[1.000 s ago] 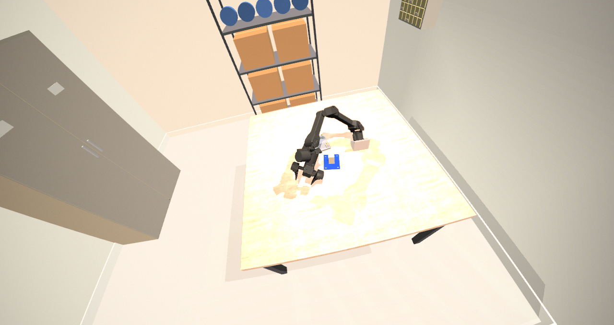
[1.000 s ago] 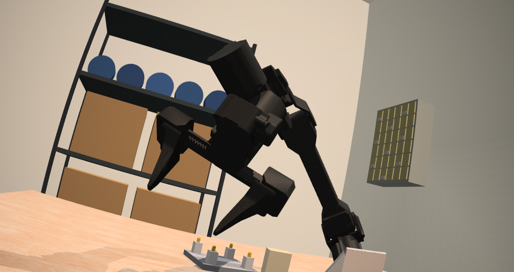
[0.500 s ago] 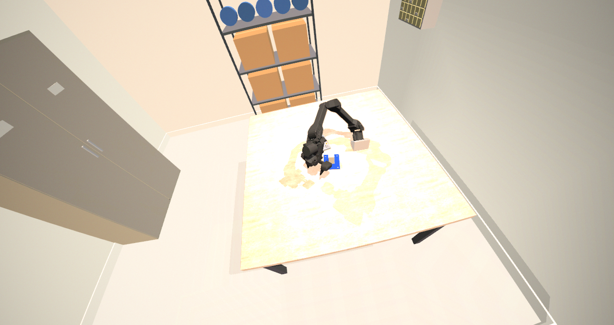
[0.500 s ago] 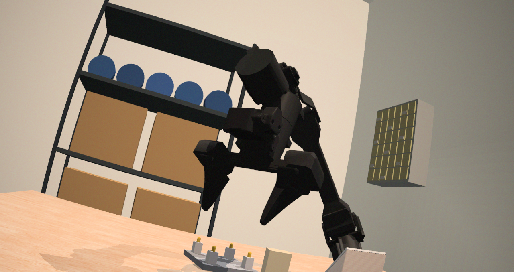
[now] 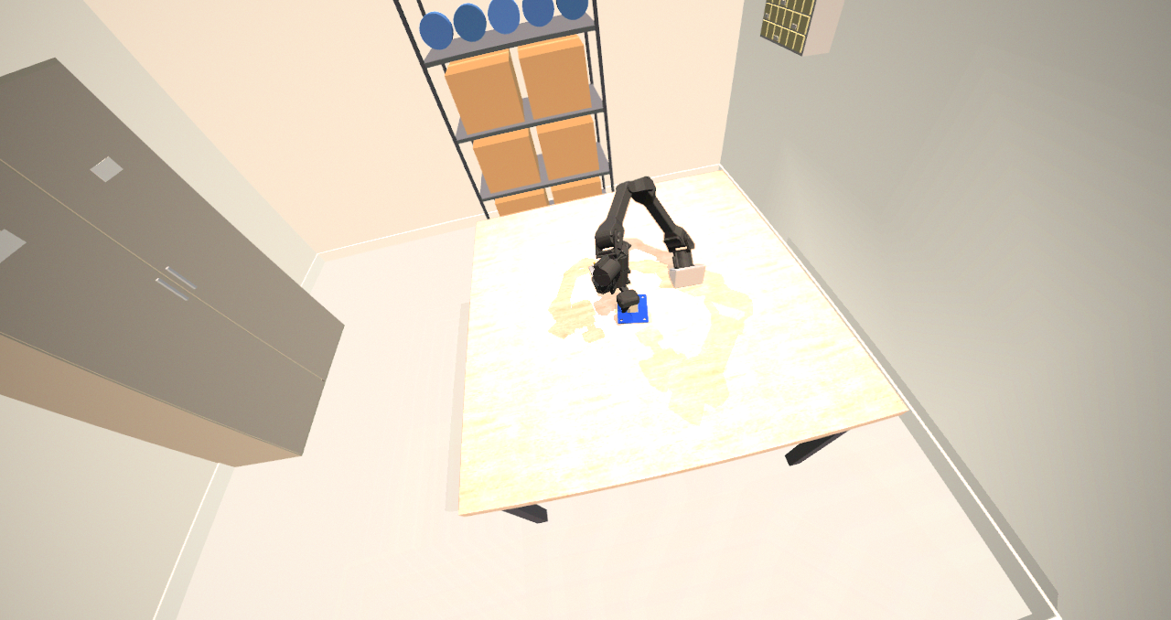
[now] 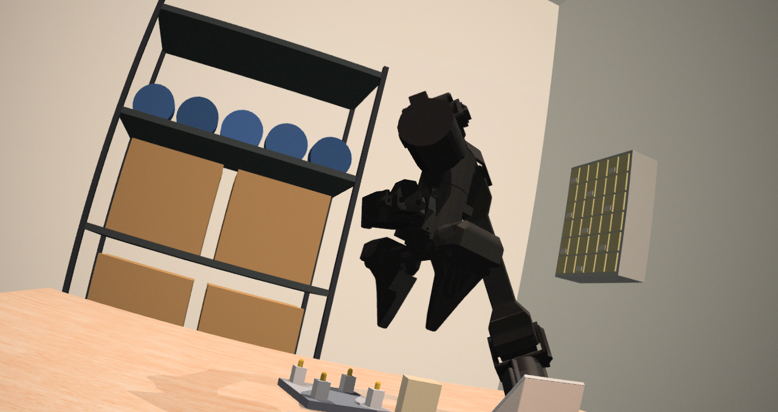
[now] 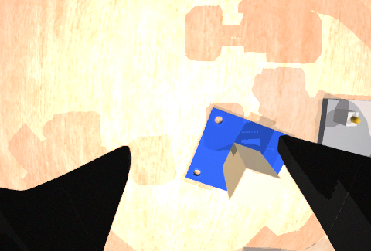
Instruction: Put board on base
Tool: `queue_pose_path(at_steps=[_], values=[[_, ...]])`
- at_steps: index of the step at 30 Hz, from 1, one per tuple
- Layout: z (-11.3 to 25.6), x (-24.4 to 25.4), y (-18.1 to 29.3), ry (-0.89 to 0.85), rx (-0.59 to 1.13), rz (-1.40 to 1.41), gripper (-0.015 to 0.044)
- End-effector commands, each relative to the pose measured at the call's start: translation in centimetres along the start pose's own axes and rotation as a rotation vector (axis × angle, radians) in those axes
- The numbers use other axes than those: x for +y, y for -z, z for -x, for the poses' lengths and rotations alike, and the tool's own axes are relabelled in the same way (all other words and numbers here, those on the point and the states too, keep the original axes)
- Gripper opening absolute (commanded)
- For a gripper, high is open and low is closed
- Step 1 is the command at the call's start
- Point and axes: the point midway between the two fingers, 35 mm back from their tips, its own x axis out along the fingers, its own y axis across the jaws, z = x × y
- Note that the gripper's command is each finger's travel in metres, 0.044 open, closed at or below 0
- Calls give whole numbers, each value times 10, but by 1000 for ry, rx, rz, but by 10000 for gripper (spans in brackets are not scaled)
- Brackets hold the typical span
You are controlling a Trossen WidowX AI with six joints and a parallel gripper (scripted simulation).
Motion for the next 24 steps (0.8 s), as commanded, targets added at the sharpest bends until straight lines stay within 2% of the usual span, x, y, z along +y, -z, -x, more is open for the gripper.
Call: queue_pose_path(at_steps=[1,15,20,24], values=[[21,-41,59,117,110,-374,440],[22,-43,66,122,113,-386,440],[-10,-47,70,123,112,-386,440],[-12,-47,71,123,112,-387,440]])
